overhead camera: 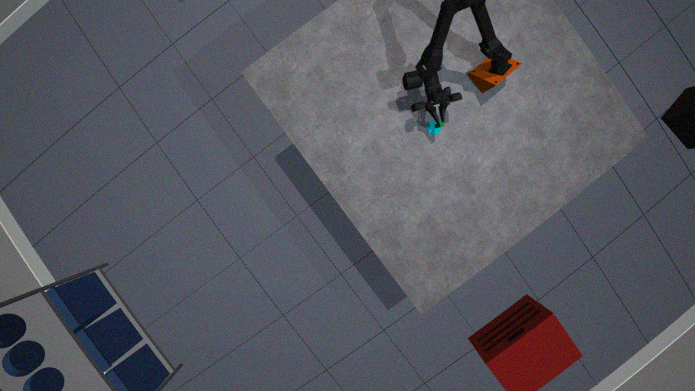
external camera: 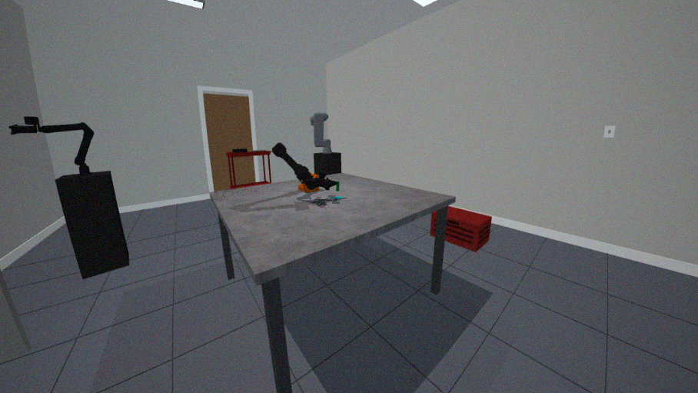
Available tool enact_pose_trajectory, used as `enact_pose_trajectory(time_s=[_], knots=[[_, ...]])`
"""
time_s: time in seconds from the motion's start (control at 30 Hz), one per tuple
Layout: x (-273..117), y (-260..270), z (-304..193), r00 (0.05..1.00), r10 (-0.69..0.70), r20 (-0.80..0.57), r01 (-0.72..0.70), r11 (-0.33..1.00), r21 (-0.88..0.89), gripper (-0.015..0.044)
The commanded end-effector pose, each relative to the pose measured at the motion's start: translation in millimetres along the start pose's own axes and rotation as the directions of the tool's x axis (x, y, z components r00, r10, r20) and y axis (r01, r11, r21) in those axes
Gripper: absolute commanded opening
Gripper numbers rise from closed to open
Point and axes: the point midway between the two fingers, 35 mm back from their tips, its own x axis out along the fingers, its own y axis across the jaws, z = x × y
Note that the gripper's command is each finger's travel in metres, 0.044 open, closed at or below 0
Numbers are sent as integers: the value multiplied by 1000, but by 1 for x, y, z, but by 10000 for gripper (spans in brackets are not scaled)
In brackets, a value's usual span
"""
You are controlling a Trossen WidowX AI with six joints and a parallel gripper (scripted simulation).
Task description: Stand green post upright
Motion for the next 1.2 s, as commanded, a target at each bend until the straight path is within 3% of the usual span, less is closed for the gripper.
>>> enact_pose_trajectory(time_s=[0.0,0.7,1.17], knots=[[1,0,-18,1000,-4,7,4,1000,-6,23],[5,1,-47,1000,1,-1,-1,1000,5,23],[5,1,-47,1000,1,-1,-1,1000,5,390]])
